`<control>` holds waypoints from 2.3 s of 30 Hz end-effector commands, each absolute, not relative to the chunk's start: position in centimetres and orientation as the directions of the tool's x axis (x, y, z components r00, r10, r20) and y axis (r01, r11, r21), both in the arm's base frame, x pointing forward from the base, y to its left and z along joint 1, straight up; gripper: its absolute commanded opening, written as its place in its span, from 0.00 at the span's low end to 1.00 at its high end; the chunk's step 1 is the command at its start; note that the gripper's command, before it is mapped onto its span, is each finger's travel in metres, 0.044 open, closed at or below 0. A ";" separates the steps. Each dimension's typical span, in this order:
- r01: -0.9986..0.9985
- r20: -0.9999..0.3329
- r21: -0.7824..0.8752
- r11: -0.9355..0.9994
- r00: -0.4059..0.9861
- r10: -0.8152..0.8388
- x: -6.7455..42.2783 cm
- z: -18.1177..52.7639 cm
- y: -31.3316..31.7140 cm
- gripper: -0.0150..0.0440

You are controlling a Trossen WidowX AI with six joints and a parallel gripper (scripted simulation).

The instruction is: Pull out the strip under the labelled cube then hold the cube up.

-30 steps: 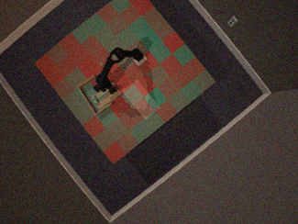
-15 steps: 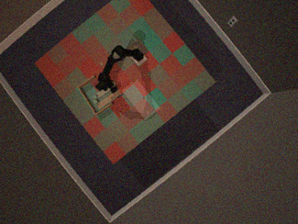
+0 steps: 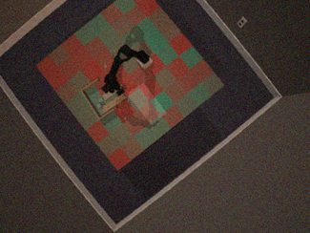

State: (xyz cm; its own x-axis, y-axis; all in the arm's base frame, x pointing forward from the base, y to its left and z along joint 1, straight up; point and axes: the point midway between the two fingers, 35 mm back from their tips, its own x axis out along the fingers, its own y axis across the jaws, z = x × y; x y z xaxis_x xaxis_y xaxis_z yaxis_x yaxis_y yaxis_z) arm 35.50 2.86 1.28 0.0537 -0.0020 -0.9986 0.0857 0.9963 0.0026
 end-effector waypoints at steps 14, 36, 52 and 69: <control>0.089 -1.000 0.004 0.996 0.032 0.001 32.4 0.6 3.2 0.25; 0.089 -1.000 0.004 0.996 0.029 0.002 29.1 0.4 3.6 0.25; 0.089 -1.000 0.004 0.996 0.027 0.002 26.8 0.3 3.9 0.25; 0.089 -1.000 0.005 0.996 0.024 0.002 24.2 0.2 4.2 0.25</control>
